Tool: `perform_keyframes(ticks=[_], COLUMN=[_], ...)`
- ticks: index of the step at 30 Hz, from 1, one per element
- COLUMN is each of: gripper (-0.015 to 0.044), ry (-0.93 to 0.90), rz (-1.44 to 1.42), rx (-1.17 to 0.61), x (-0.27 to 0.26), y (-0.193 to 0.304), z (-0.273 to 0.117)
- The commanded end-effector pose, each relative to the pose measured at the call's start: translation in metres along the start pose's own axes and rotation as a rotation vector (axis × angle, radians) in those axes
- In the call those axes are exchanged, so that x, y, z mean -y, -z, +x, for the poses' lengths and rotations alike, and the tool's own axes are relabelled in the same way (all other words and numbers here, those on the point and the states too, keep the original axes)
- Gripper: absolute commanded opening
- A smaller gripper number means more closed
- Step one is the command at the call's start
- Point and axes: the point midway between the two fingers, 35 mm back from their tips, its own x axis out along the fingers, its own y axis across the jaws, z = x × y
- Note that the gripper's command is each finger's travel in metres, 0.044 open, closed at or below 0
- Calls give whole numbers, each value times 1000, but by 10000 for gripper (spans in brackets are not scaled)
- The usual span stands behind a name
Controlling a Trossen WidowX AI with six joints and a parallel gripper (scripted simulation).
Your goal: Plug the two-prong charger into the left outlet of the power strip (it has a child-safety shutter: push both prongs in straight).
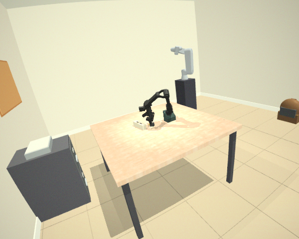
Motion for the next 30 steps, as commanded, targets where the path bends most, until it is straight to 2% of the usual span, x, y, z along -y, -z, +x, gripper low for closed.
perform_keyframes(ticks=[1, 17, 29, 30], gripper=[440, 440, 125, 118], ry=[-2, -4, -2, -2], rz=[8, 7, -1, -1], rx=[-5, -8, -3, -3], x=[0, 0, 0, 0], y=[0, 1, 0, 0], z=[7, 31, 27, 27])
